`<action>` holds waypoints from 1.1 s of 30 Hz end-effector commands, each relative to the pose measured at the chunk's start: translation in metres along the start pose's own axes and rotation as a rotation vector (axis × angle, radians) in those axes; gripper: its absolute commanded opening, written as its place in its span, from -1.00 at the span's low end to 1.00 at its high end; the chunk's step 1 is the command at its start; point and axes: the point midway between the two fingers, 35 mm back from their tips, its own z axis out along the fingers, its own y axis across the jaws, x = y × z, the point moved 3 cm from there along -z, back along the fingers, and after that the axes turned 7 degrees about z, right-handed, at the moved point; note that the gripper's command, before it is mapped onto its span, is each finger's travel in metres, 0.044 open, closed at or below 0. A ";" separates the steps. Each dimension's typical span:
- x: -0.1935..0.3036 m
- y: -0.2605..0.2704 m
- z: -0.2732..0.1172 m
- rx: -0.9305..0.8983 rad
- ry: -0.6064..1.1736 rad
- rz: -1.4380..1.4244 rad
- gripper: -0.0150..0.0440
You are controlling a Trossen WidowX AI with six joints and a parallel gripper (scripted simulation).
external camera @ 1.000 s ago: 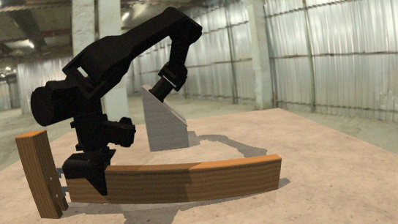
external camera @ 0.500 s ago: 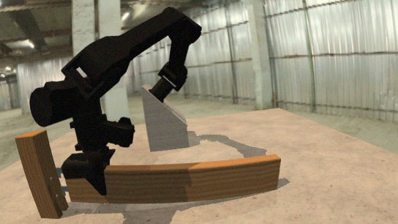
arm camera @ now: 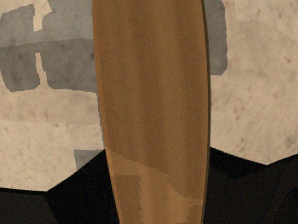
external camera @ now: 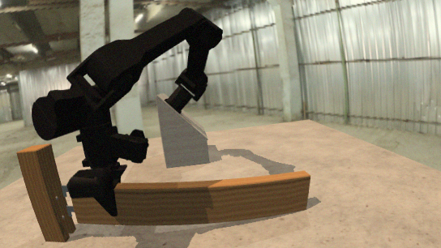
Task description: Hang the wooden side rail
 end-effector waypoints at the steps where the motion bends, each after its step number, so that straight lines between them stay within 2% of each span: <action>1: 0.004 -0.003 -0.007 0.017 0.003 0.001 -0.49; 33: 0.007 -0.002 -0.005 0.017 0.003 0.001 -0.49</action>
